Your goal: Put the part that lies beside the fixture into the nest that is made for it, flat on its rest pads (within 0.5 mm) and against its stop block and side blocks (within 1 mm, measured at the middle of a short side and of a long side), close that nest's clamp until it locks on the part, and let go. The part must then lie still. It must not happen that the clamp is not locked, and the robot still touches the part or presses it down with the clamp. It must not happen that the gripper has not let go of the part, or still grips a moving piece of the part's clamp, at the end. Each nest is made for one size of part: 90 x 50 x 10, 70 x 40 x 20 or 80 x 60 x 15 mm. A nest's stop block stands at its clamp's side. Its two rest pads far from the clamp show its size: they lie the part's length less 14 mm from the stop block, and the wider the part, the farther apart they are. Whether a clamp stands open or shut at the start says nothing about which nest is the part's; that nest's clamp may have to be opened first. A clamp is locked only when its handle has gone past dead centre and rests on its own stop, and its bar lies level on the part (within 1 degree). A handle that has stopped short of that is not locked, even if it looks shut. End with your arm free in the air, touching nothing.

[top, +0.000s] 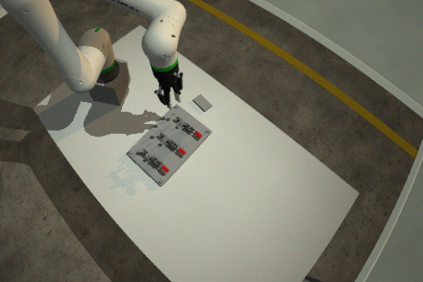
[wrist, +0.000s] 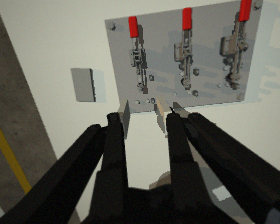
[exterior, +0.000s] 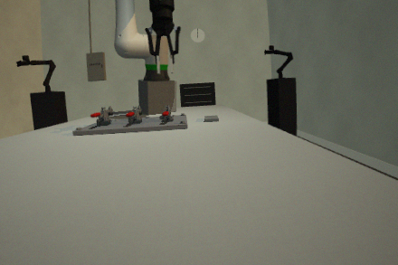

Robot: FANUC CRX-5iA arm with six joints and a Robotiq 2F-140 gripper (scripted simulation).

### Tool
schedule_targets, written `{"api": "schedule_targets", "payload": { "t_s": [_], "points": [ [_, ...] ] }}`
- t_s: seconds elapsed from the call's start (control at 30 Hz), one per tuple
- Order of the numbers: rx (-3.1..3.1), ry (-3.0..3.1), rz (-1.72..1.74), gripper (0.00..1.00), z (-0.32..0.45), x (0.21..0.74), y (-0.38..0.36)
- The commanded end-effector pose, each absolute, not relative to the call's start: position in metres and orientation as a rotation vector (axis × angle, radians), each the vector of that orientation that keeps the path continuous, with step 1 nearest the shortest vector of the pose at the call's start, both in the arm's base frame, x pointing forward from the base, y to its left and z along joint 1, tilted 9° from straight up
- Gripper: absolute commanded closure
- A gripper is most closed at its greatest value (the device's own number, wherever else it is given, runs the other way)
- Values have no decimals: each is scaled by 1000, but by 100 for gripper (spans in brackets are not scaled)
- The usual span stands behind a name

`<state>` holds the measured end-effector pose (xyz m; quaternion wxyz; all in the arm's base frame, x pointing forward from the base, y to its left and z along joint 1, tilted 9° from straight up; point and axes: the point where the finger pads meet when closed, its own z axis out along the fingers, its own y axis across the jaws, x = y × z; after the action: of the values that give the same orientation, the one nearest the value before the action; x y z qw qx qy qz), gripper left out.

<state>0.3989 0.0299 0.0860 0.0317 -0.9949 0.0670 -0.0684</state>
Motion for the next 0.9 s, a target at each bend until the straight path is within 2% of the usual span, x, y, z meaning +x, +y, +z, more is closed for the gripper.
{"api": "schedule_targets", "payload": {
  "t_s": [0.0,0.53,0.87],
  "points": [
    [-3064,206,-210,72,89,420,27],
    [-3064,206,-210,72,101,509,16],
    [-3064,206,-210,72,103,524,15]
  ]
}}
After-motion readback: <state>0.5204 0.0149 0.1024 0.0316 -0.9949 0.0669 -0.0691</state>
